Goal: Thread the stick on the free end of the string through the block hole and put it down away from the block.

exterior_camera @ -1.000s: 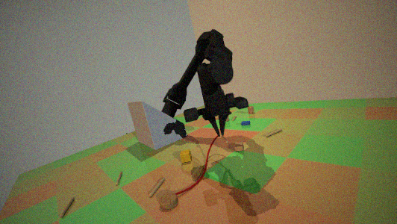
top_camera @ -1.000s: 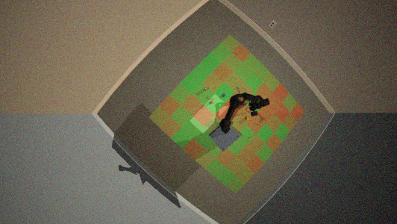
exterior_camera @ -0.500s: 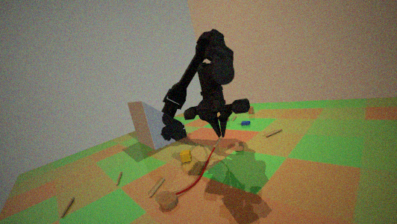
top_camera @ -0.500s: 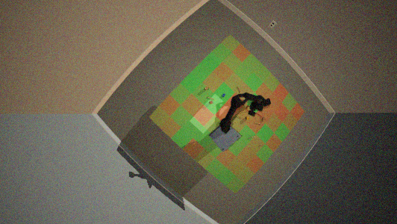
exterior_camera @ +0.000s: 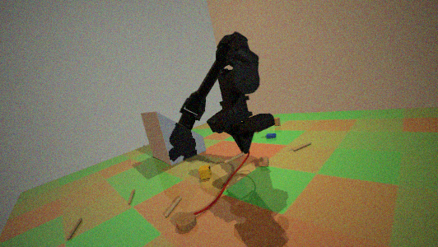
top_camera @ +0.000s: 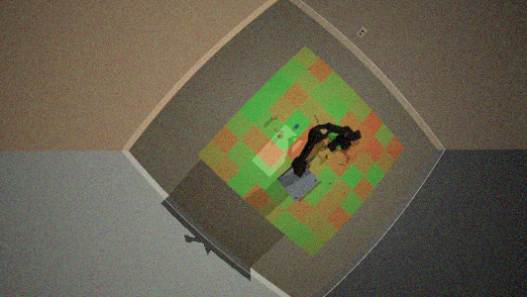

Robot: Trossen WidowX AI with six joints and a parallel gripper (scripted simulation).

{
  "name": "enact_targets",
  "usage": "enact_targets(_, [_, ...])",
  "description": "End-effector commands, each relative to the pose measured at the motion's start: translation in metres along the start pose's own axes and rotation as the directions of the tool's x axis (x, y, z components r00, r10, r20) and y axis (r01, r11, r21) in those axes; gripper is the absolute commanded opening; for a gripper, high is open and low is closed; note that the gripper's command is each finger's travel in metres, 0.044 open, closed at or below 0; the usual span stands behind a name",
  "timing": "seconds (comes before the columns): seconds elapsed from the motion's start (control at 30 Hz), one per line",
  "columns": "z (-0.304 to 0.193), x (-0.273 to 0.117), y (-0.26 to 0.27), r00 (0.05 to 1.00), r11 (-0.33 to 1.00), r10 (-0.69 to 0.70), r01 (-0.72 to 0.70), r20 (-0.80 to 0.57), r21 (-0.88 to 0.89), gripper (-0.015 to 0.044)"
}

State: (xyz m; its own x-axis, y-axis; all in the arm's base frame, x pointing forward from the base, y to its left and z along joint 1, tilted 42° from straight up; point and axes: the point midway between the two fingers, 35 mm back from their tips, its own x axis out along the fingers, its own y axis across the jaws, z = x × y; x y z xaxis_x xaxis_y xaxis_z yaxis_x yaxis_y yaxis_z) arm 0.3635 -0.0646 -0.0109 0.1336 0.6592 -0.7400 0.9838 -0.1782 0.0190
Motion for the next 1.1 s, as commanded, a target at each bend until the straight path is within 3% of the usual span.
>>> enact_targets(0.0, [0.003, -0.001, 0.004, 1.0, 0.987, 0.001, -0.002, 0.003, 0.163, 0.0])
enact_targets(0.47, [0.01, 0.0, 0.013, 1.0, 0.796, 0.005, -0.004, 0.001, 0.606, 0.0])
enact_targets(1.07, [0.002, 0.0, 0.021, 1.0, 0.782, 0.006, -0.005, 0.001, 0.624, 0.0])
